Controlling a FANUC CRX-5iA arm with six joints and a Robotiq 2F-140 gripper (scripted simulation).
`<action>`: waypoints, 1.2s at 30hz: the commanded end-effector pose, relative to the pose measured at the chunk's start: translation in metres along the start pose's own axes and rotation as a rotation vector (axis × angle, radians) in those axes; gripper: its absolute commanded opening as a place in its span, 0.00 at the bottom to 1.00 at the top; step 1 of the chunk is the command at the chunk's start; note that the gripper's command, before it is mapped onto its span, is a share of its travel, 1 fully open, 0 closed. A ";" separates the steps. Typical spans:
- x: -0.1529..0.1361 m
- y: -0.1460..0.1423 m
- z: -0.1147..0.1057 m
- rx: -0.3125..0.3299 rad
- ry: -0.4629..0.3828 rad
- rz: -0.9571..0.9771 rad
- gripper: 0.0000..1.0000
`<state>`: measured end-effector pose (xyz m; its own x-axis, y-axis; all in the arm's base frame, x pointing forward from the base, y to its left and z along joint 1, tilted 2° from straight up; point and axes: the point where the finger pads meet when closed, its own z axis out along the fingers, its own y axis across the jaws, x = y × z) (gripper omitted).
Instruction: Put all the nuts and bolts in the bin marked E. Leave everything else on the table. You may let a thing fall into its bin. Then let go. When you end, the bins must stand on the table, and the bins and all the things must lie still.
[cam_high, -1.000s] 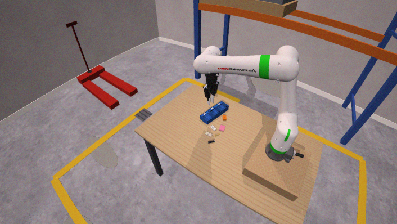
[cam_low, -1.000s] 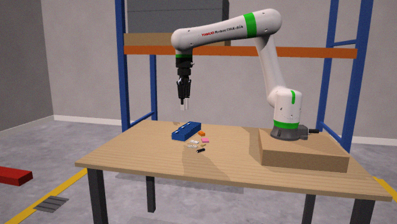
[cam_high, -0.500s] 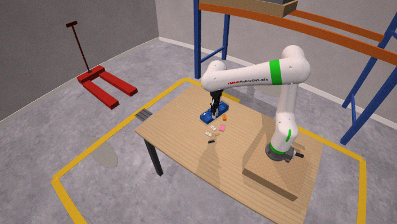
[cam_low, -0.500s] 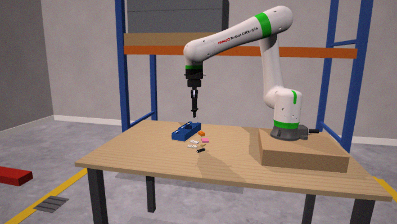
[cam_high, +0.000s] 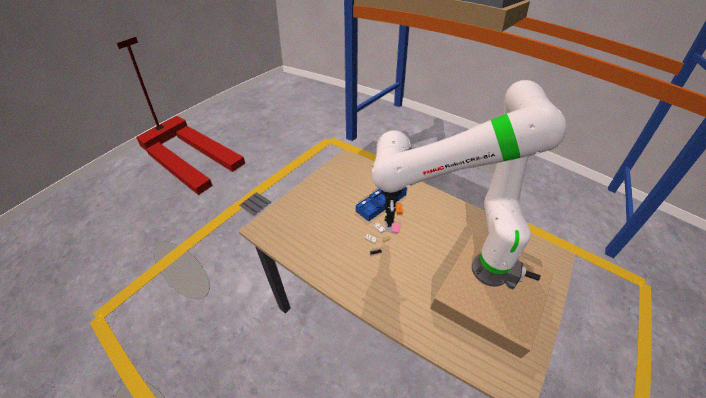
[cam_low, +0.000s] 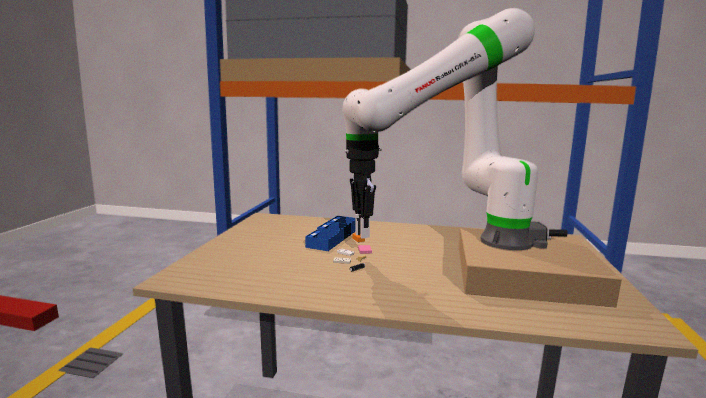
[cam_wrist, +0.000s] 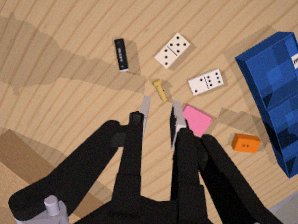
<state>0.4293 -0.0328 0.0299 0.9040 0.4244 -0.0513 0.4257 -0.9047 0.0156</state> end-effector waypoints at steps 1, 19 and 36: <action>0.000 -0.002 0.001 -0.002 0.007 -0.157 0.18; 0.000 -0.002 0.001 -0.008 0.025 -0.555 0.18; 0.000 -0.002 0.001 -0.008 0.025 -0.555 0.18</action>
<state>0.4283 -0.0311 0.0289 0.5450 0.8379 -0.0303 0.8383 -0.5452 0.0004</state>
